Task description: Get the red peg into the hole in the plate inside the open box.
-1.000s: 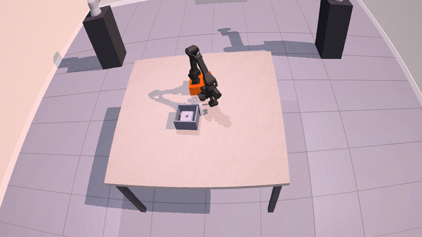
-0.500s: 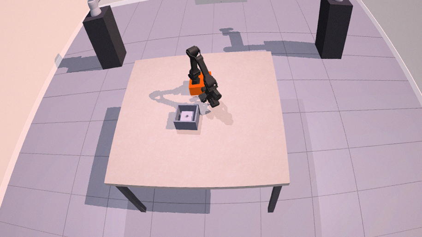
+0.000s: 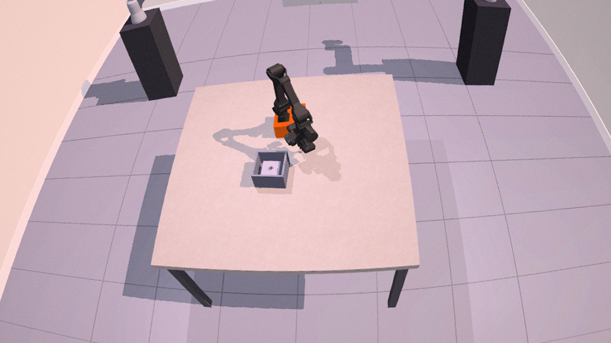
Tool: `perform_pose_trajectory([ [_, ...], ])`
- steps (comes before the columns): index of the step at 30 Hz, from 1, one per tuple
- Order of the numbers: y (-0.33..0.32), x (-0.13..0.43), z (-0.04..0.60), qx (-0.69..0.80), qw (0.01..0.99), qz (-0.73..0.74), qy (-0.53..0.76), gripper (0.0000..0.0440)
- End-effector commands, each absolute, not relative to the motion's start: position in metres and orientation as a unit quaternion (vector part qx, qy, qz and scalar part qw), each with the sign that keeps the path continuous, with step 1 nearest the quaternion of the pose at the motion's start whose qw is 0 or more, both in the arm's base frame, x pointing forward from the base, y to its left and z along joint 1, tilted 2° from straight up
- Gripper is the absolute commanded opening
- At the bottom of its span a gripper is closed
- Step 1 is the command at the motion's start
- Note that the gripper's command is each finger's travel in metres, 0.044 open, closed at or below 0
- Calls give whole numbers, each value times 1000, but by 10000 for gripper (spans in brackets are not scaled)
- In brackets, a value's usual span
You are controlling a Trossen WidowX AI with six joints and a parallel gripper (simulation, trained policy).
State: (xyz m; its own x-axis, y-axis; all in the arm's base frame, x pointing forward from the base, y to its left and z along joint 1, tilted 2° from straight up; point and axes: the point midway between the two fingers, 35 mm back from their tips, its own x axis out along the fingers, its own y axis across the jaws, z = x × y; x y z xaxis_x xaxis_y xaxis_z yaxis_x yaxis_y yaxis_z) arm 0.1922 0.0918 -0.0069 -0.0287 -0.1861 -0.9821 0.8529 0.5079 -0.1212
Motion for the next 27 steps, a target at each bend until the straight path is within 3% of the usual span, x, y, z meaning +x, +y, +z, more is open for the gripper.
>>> perform_pose_trajectory([
  [1, 87, 196, 2, 277, 650, -402, 582, 0],
  [27, 47, 248, 70, 234, 712, -374, 547, 0],
])
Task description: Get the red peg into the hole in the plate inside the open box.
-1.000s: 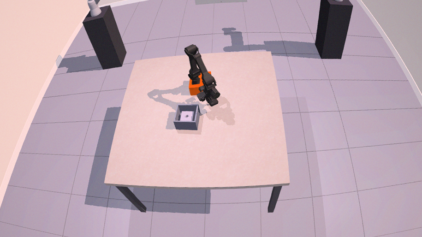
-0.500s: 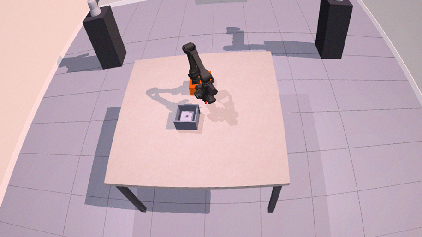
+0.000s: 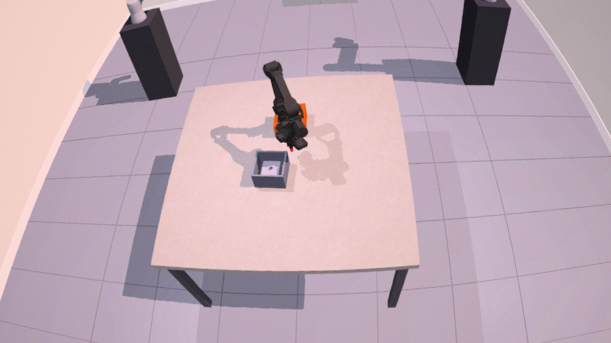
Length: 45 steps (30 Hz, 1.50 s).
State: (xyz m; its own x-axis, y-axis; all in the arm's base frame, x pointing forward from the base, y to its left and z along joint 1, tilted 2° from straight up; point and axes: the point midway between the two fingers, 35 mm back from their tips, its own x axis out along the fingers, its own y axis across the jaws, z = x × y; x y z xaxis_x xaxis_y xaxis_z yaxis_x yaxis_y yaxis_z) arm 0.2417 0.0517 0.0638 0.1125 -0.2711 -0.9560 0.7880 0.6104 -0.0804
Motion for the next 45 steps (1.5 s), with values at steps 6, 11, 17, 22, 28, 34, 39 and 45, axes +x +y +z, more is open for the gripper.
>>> perform_pose_trajectory([
  [6, 33, 266, 80, 238, 714, -376, 540, 0],
  [11, 19, 279, 86, 246, 711, -381, 537, 0],
  [17, -1, 293, 89, 258, 703, -389, 537, 0],
  [22, -20, 304, 88, 271, 695, -396, 535, 0],
  [28, -41, 315, 81, 285, 684, -404, 536, 0],
  [34, -56, 322, 65, 298, 672, -409, 540, 0],
  [39, -64, 323, 48, 300, 664, -407, 550, 73],
  [45, -69, 324, 35, 289, 656, -403, 569, 157],
])
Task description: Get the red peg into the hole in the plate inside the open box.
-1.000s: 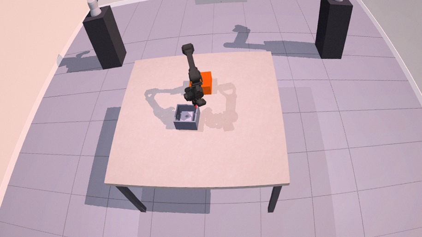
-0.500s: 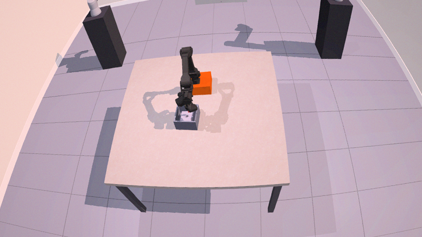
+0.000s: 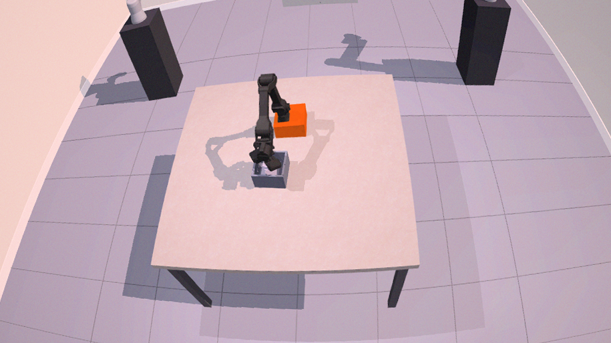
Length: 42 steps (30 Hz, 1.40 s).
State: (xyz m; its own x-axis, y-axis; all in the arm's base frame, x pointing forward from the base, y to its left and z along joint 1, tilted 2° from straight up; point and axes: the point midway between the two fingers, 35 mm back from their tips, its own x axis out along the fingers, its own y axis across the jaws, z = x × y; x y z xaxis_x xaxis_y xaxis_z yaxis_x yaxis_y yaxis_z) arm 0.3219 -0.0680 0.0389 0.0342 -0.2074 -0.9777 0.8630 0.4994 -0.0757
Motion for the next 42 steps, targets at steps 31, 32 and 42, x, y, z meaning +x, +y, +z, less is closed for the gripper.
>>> perform_pose_trajectory([
  [31, -132, 389, 54, 293, 716, -401, 490, 440],
  [32, -132, 389, 54, 293, 716, -401, 490, 440],
  [42, -132, 389, 54, 293, 716, -401, 490, 440],
])
